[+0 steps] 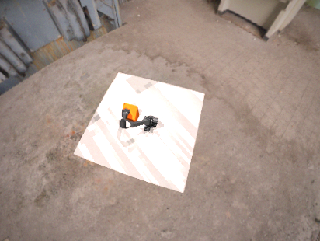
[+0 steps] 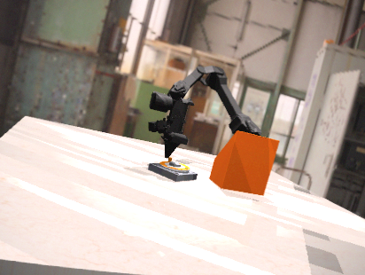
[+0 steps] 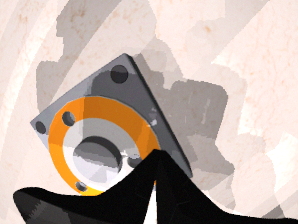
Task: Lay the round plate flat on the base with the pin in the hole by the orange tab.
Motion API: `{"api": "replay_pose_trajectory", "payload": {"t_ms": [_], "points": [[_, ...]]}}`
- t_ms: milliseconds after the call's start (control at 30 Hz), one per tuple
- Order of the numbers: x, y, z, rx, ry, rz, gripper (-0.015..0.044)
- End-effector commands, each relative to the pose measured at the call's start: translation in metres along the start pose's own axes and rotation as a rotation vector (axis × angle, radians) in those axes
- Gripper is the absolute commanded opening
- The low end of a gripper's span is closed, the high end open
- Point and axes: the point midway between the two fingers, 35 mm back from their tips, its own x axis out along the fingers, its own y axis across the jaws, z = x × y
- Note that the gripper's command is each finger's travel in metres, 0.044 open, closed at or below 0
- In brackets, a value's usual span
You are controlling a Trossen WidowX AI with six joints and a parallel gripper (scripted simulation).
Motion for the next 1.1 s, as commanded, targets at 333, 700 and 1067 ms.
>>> {"api": "replay_pose_trajectory", "payload": {"t_ms": [333,700,1067], "points": [[0.002,-0.003,-0.018,-0.007,0.005,-0.006,0.0000],[0.001,-0.002,-0.032,-0.007,0.005,-0.005,0.0000],[0.000,0.002,-0.044,-0.008,0.006,-0.005,0.0000]]}}
